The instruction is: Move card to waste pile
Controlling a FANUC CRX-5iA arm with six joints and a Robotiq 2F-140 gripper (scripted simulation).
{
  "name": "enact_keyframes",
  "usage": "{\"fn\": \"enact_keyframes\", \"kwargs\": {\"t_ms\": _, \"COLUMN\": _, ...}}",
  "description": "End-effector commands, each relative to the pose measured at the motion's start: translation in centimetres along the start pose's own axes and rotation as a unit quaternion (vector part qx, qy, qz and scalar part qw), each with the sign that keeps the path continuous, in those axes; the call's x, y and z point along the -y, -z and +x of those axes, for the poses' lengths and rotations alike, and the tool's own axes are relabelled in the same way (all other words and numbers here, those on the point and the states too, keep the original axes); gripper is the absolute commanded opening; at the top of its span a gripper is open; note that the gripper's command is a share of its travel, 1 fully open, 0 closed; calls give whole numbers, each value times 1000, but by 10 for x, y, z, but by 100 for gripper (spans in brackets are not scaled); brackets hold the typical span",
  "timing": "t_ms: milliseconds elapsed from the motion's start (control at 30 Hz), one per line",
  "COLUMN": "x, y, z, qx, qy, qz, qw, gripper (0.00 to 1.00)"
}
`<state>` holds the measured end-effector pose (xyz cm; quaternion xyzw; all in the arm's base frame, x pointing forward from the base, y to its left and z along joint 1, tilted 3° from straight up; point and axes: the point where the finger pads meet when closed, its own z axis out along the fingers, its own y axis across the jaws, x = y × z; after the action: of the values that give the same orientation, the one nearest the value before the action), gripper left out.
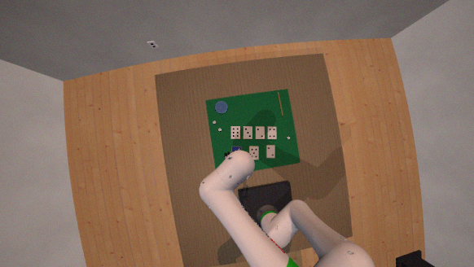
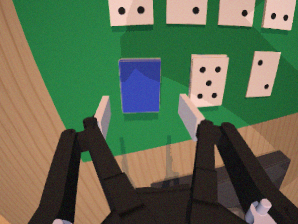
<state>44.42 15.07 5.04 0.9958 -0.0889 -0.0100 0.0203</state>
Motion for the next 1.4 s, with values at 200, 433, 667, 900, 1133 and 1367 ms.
{"fn": "enact_keyframes", "kwargs": {"t_ms": 200, "x": 0, "y": -6, "z": 0, "qx": 3, "qy": 0, "qz": 2, "qw": 1000, "gripper": 50}}
{"fn": "enact_keyframes", "kwargs": {"t_ms": 433, "x": 1, "y": -19, "z": 0, "qx": 3, "qy": 0, "qz": 2, "qw": 1000, "gripper": 50}}
{"fn": "enact_keyframes", "kwargs": {"t_ms": 667, "x": 1, "y": -35, "z": 0, "qx": 3, "qy": 0, "qz": 2, "qw": 1000, "gripper": 50}}
{"fn": "enact_keyframes", "kwargs": {"t_ms": 900, "x": 2, "y": -44, "z": 0, "qx": 3, "qy": 0, "qz": 2, "qw": 1000, "gripper": 50}}
{"fn": "enact_keyframes", "kwargs": {"t_ms": 1133, "x": 2, "y": -50, "z": 0, "qx": 3, "qy": 0, "qz": 2, "qw": 1000, "gripper": 50}}
{"fn": "enact_keyframes", "kwargs": {"t_ms": 1367, "x": 2, "y": -51, "z": 0, "qx": 3, "qy": 0, "qz": 2, "qw": 1000, "gripper": 50}}
